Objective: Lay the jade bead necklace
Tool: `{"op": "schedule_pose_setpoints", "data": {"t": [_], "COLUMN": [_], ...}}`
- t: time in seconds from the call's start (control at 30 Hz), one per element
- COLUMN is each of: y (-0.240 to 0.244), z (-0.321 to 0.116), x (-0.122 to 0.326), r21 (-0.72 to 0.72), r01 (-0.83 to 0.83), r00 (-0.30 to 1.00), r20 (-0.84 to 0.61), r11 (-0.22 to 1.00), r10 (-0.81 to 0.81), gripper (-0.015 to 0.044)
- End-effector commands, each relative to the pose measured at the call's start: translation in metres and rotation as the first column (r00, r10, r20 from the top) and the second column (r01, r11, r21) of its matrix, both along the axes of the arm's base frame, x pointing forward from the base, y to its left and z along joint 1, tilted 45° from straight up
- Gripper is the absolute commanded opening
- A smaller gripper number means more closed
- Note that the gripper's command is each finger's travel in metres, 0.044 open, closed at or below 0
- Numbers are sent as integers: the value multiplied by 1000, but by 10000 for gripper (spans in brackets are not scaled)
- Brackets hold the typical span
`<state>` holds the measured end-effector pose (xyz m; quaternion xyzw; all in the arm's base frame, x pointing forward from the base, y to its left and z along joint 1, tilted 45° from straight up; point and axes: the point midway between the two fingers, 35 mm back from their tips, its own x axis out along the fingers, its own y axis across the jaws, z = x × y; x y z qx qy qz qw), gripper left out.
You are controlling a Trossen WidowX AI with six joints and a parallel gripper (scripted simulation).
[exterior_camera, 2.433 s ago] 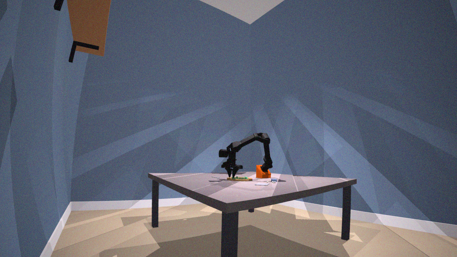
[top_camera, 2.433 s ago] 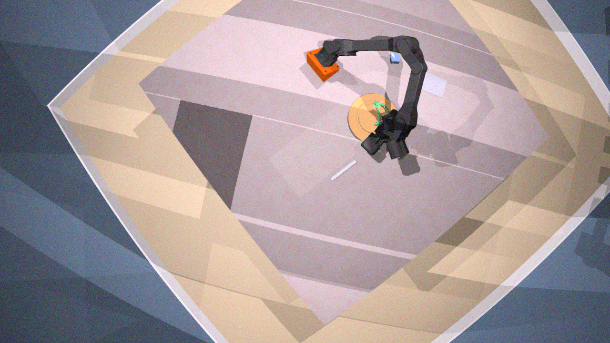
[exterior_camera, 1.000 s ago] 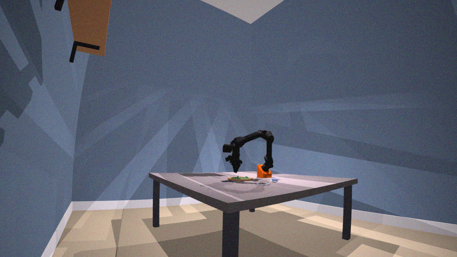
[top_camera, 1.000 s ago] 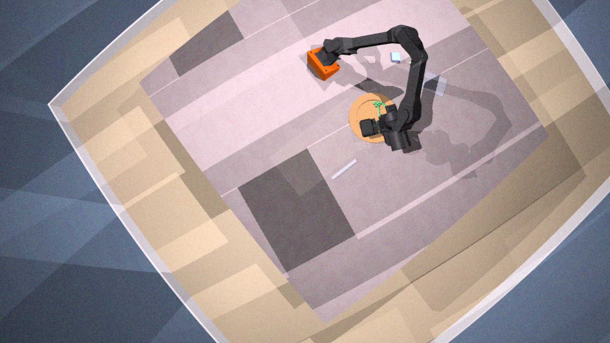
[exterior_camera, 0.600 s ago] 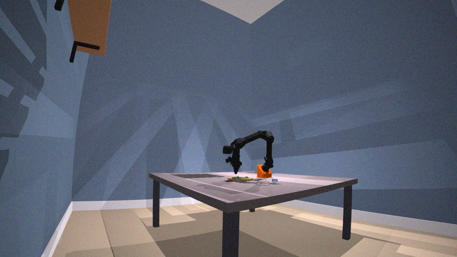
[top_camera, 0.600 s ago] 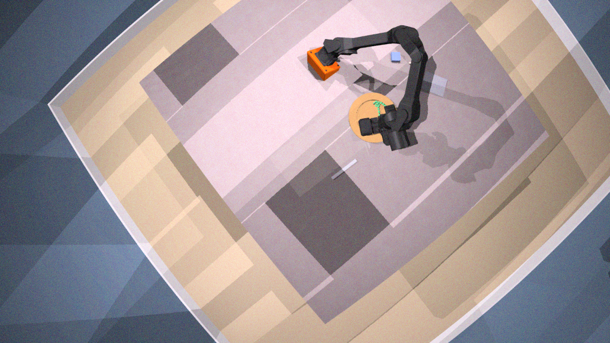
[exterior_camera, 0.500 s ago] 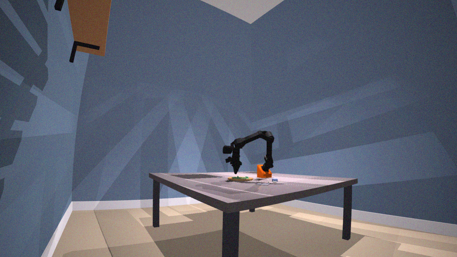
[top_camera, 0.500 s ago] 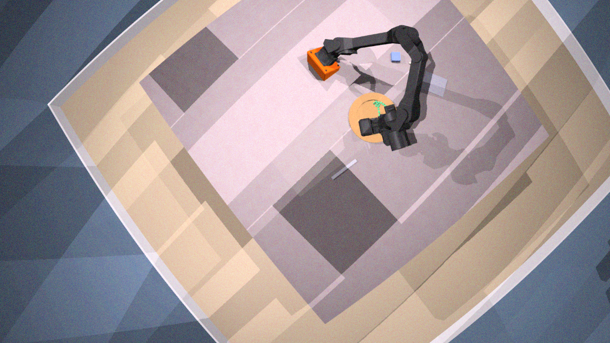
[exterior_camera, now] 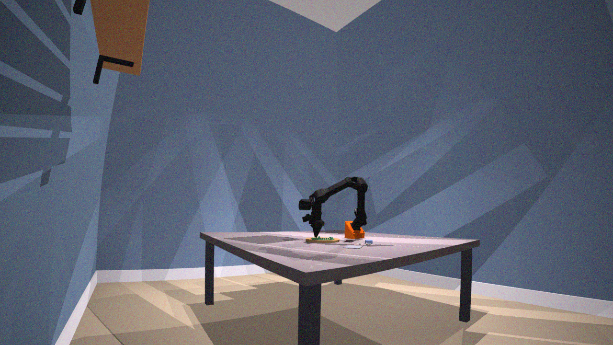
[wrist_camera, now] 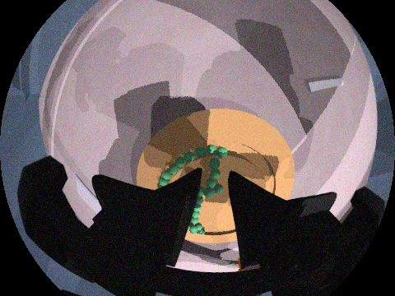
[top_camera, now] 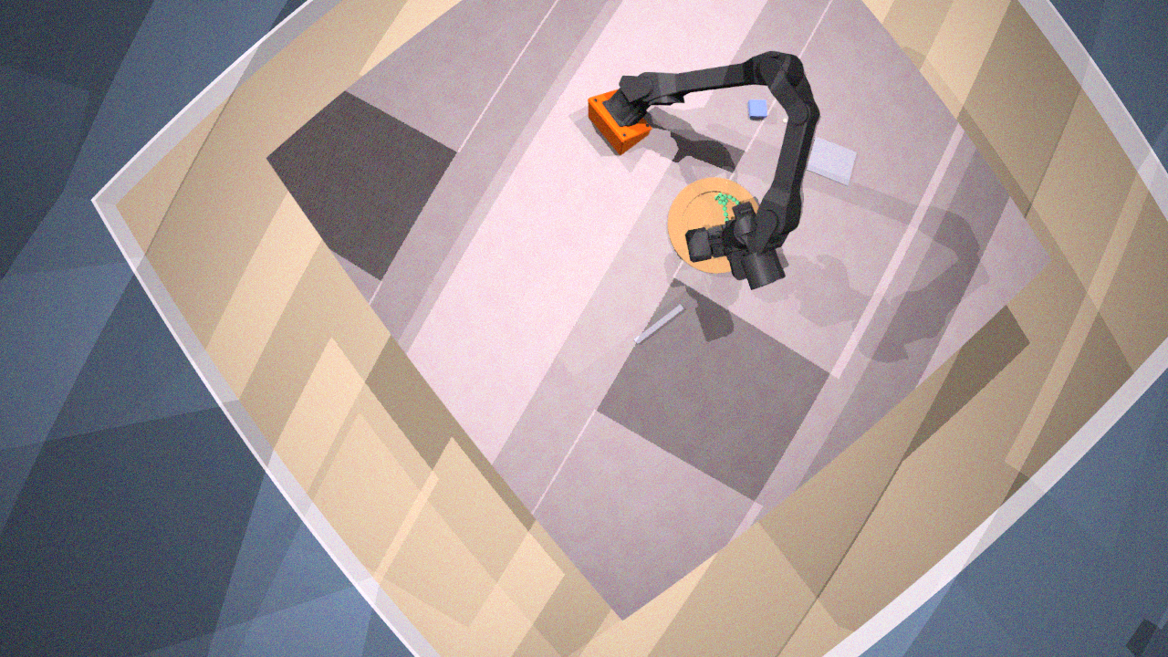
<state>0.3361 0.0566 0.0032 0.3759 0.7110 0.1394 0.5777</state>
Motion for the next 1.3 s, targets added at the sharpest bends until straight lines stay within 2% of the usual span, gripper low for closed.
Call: {"op": "schedule_pose_setpoints", "data": {"t": [0.0, 0.13, 0.3, 1.27], "y": [5, 7, 5, 5], "z": [-5, -6, -5, -5], "x": [-3, -3, -1, -1], "r21": [4, 5, 1, 1], "r01": [4, 4, -1, -1], "r00": [1000, 1000, 1000, 1000], "r20": [-12, -12, -4, -4], "r11": [1000, 1000, 1000, 1000], "r10": [-4, -4, 1, 1], "gripper": [120, 120, 0, 0]}}
